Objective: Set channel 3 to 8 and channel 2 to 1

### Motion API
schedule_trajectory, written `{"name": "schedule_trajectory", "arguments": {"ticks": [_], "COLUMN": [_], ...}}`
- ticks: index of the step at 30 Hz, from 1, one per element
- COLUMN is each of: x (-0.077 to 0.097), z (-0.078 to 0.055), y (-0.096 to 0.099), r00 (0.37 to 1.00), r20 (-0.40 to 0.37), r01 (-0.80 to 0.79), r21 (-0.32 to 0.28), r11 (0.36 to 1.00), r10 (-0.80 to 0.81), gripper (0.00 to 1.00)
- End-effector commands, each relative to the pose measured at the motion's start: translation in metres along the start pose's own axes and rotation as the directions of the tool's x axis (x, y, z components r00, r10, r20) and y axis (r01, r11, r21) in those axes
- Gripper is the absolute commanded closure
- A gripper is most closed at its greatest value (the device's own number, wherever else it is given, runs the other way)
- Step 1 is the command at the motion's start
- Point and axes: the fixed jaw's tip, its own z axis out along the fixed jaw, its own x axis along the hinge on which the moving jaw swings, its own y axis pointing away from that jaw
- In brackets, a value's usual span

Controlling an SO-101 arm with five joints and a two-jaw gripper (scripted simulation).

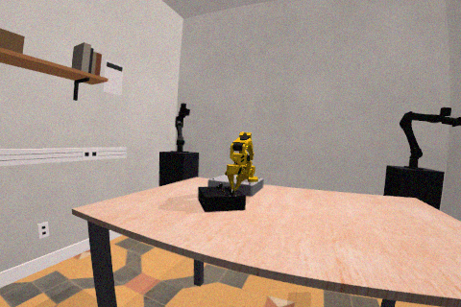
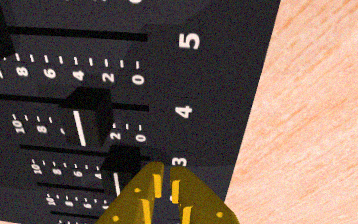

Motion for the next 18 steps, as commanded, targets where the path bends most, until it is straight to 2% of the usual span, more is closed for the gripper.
{"name": "schedule_trajectory", "arguments": {"ticks": [1,18], "x": [-0.004,-0.0044], "z": [0.0019,0.0018], "y": [0.0101,0.0131], "r00": [1.0,1.0], "r20": [0.002,0.002], "r01": [-0.03,-0.03], "r21": [-0.004,-0.004], "r11": [1.0,1.0], "r10": [0.03,0.03], "gripper": [1.0,1.0]}}
